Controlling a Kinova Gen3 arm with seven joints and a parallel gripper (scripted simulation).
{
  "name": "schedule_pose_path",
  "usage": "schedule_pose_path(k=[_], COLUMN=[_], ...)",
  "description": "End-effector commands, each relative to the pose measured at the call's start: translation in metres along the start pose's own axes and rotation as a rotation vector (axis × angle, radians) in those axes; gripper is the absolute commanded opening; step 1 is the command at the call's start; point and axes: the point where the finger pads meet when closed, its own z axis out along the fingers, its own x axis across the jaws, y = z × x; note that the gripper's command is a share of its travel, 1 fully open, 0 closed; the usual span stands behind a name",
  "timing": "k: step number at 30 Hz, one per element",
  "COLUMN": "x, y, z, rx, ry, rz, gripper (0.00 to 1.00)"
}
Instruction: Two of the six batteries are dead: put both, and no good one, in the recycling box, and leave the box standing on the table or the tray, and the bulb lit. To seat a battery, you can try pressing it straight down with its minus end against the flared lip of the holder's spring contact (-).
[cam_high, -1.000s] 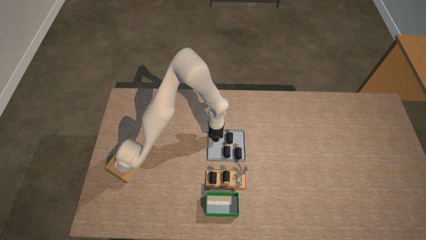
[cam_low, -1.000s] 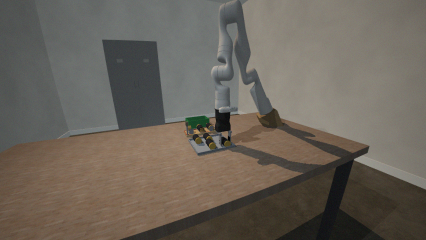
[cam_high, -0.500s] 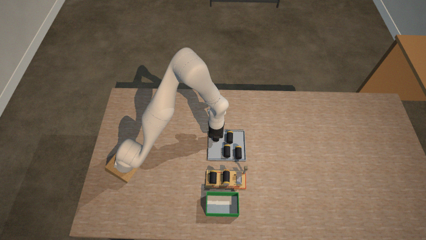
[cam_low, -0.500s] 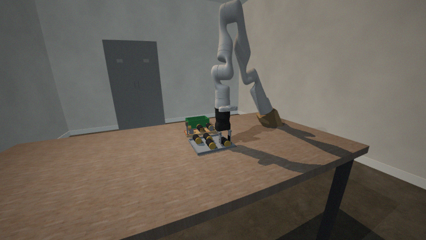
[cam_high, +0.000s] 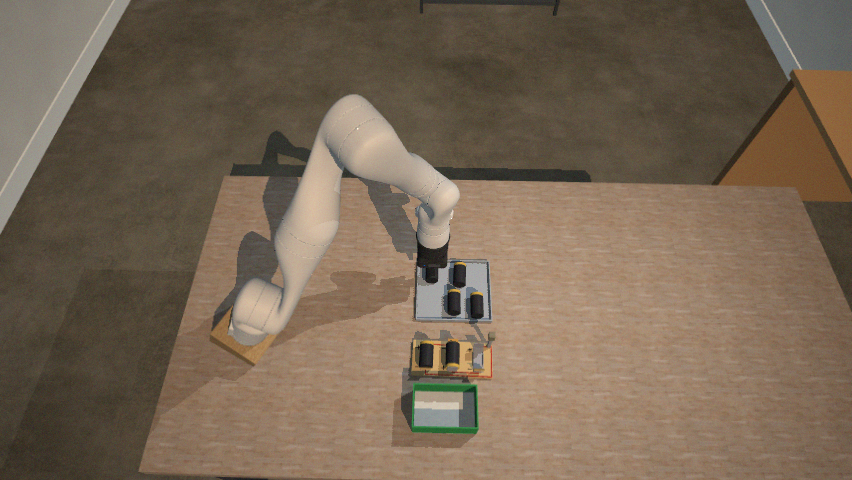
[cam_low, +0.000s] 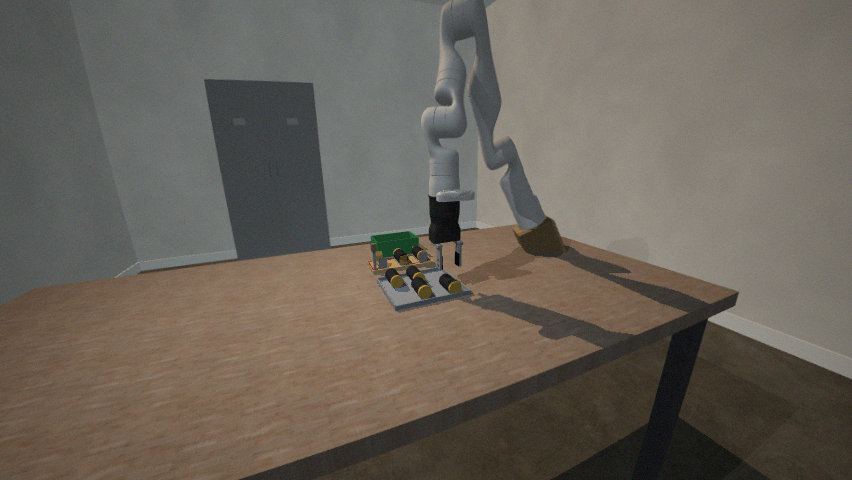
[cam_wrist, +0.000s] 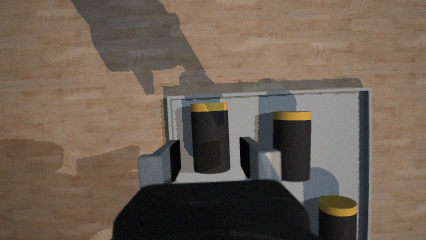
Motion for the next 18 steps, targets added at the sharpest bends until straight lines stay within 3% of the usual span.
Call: schedule_pose_path(k=[1,11,18], x=[0.001,0.001,0.000], y=[-0.006,-0.006,-0.006], z=[-0.010,-0.014,-0.036], rx=[0.016,0.016,0.016], ry=[0.007,0.007,0.007], rz=[-0.005,-0.005,-0.005], gripper=[0.90,0.90,0.90])
